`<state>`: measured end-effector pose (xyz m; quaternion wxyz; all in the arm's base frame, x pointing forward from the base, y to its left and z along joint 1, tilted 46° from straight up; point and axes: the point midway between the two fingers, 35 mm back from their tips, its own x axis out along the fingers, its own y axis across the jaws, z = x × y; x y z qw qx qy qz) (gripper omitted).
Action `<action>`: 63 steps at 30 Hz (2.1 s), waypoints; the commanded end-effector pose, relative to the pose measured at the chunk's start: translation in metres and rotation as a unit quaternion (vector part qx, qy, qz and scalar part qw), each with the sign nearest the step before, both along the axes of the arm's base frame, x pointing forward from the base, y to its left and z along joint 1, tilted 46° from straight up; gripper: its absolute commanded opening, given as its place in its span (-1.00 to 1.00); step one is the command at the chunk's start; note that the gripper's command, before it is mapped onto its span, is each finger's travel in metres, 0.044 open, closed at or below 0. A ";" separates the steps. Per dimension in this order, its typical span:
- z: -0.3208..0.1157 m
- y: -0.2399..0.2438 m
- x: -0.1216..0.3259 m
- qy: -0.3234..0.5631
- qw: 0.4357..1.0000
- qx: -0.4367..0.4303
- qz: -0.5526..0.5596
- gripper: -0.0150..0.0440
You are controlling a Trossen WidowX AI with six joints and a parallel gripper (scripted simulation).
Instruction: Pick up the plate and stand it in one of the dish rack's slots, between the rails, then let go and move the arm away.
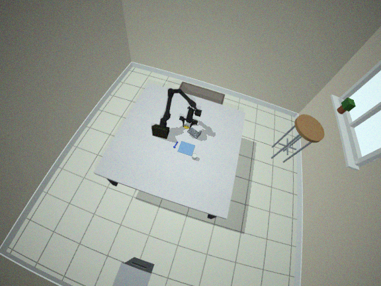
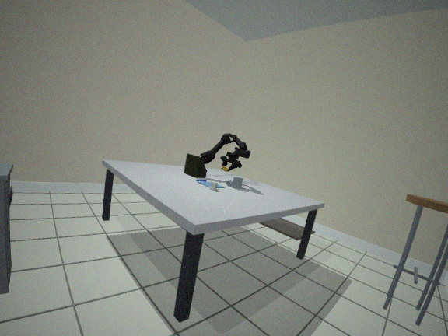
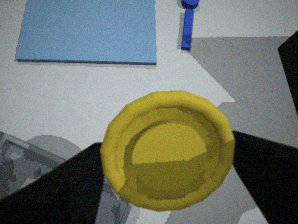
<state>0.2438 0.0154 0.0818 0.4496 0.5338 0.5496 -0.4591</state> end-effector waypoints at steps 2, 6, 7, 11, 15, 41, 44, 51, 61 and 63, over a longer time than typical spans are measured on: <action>-0.010 0.002 0.001 -0.026 0.998 -0.052 0.033 -0.49; -0.016 0.005 0.004 -0.052 0.993 -0.091 0.059 -0.49; -0.017 0.006 0.004 -0.058 0.991 -0.101 0.065 -0.49; -0.022 0.009 0.008 -0.086 0.983 -0.138 0.088 -0.49; -0.025 0.012 0.011 -0.116 0.972 -0.174 0.108 -0.49; -0.014 0.046 0.020 -0.339 0.860 -0.342 0.169 -0.49; -0.010 0.050 0.018 -0.366 0.844 -0.354 0.168 -0.49; -0.001 0.059 0.011 -0.427 0.807 -0.375 0.158 -0.49; 0.013 0.067 -0.003 -0.503 0.759 -0.392 0.133 -0.49; 0.014 0.068 -0.004 -0.505 0.758 -0.392 0.133 -0.49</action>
